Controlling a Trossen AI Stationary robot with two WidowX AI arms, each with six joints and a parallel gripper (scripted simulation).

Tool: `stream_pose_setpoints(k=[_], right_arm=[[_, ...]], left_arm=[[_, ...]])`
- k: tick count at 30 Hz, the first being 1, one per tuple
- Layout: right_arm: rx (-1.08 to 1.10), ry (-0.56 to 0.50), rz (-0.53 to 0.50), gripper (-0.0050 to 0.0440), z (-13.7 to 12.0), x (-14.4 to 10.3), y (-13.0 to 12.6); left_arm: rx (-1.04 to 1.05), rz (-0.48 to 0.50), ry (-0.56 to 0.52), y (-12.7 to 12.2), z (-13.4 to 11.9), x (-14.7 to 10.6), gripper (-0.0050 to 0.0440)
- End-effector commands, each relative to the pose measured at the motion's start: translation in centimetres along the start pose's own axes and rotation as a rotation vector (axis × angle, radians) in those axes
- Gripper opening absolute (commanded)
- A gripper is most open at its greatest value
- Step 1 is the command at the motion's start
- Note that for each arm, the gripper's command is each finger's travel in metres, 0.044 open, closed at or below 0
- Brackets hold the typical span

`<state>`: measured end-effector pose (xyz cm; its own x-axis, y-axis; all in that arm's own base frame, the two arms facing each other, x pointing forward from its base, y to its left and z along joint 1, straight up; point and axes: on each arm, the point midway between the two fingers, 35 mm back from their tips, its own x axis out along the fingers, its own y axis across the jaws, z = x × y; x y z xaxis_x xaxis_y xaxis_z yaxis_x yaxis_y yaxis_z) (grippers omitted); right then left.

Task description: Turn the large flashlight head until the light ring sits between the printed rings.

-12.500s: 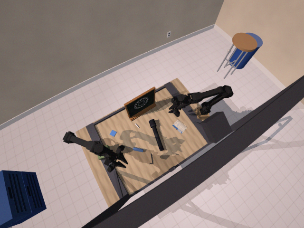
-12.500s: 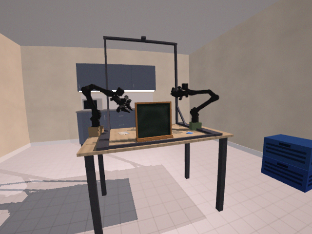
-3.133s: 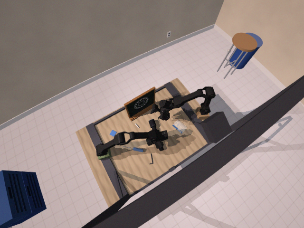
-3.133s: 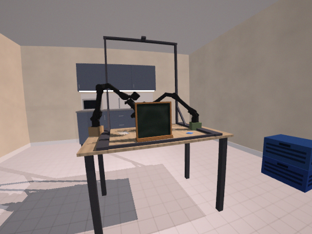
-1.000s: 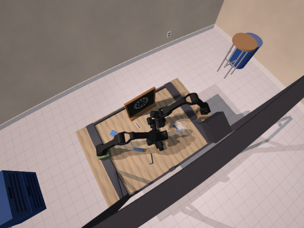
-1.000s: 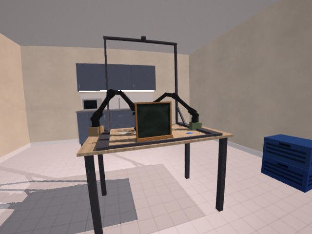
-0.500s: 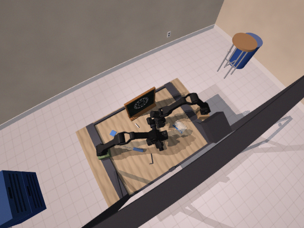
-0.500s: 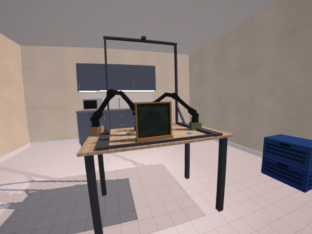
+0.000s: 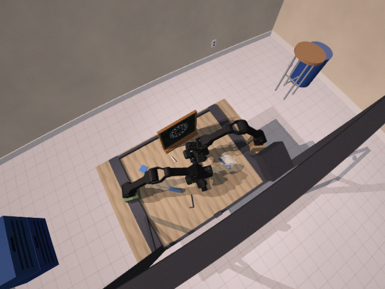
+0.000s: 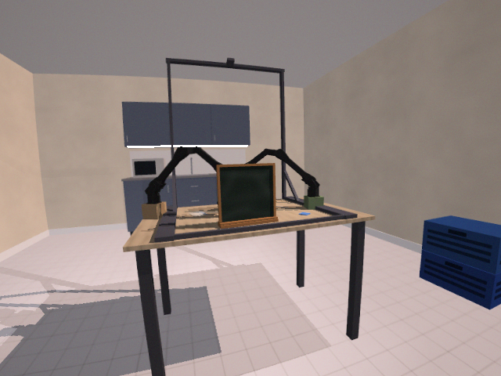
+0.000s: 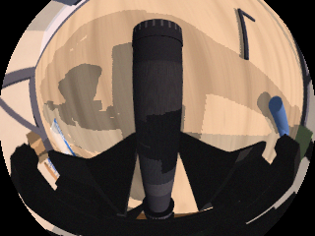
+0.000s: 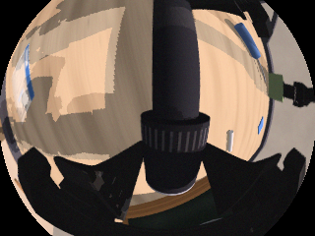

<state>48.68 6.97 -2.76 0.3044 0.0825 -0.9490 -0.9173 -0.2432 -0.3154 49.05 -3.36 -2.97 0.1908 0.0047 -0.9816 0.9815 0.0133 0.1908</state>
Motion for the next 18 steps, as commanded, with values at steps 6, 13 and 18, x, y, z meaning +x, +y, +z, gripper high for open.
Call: stream_pose_setpoints(k=[6,13,18], right_arm=[[0.0,0.008,0.053,0.0226,-0.12,-1.03,-1.17],[0.001,0.008,0.134,0.0226,-0.13,-0.89,-1.23],[0.001,0.008,0.159,0.0226,-0.11,-0.74,-1.06]], left_arm=[[-0.003,0.045,-0.003,1.15,0.03,-1.8,0.013],[-0.003,0.045,-0.003,1.15,0.03,-1.8,0.013],[-0.003,0.045,-0.003,1.15,0.03,-1.8,0.013]])
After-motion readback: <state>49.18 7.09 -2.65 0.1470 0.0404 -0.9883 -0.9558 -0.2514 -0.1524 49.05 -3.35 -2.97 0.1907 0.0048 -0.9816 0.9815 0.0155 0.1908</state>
